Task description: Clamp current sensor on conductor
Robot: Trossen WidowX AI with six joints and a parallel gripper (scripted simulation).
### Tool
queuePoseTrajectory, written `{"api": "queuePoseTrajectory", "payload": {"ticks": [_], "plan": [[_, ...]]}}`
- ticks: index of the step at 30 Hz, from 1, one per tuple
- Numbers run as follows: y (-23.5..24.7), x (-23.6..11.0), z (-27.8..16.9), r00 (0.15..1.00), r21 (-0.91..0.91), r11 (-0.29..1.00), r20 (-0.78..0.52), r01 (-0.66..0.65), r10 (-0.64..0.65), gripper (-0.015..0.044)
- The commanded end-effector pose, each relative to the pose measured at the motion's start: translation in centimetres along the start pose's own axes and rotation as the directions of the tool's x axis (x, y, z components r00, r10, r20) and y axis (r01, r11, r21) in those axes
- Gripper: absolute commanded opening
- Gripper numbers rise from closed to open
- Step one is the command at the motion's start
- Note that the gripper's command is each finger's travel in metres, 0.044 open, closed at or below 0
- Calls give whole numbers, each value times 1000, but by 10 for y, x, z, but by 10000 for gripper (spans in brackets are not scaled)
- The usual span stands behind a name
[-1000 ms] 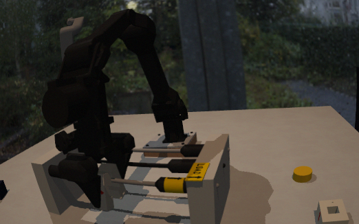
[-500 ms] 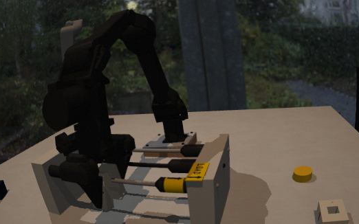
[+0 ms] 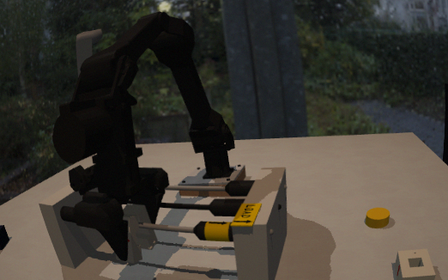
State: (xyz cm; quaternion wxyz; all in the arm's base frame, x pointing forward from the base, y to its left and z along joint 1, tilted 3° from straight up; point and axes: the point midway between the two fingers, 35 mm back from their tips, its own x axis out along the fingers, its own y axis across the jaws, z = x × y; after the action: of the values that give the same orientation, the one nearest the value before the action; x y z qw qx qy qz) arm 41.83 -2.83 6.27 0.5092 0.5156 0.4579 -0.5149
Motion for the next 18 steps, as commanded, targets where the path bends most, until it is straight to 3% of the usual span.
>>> {"api": "queuePoseTrajectory", "payload": {"ticks": [1, 8, 18], "plan": [[0, 0, 0, 1000, 0, 1000, 0, 0, 0, 182], [0, 0, 0, 1000, 0, 1000, 0, 0, 0, 0], [0, 0, 0, 1000, 0, 1000, 0, 0, 0, 0]]}}
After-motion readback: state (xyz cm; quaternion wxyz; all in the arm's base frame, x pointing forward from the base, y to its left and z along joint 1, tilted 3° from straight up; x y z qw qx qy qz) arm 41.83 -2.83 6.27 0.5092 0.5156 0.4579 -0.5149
